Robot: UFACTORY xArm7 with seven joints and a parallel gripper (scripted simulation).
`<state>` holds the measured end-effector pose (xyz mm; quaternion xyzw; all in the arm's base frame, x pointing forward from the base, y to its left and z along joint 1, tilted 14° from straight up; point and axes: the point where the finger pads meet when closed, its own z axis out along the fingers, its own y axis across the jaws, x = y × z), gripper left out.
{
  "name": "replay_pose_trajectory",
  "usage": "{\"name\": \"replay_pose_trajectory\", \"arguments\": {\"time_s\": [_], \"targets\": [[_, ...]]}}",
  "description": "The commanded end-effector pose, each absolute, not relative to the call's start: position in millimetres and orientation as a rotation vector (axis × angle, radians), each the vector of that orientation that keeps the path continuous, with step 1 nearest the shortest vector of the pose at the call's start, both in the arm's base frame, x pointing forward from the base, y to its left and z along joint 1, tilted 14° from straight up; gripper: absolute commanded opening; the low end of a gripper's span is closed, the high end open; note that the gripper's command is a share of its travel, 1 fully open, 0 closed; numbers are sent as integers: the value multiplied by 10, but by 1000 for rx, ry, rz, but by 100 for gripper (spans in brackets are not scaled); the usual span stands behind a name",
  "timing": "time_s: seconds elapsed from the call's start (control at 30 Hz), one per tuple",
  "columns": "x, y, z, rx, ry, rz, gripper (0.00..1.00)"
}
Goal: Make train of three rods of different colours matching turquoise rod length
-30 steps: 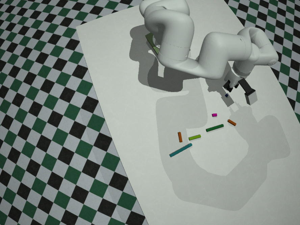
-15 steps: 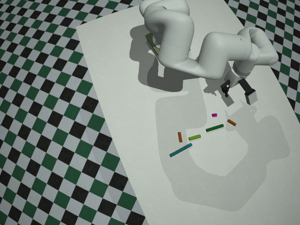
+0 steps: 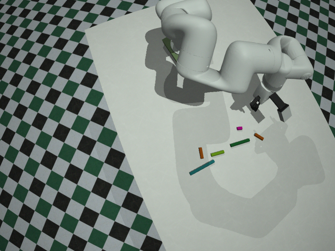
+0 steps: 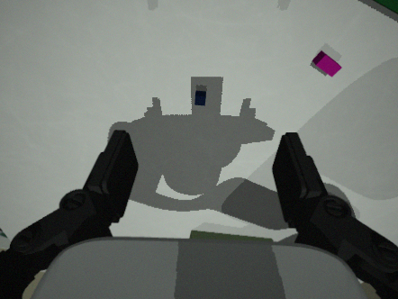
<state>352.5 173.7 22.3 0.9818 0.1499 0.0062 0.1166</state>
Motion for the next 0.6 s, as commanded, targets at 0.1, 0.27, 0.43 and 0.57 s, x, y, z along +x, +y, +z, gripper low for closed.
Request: {"name": "replay_pose_trajectory", "arguments": {"time_s": [0.1,0.27,0.43,0.57], "targets": [[4178,1604,177,2809,775,-26,100],[4399,1483,141,2768,895,-48,100],[4525,1392,114,2739,967,-65,100],[4525,1392,114,2739,967,-65,24]]}}
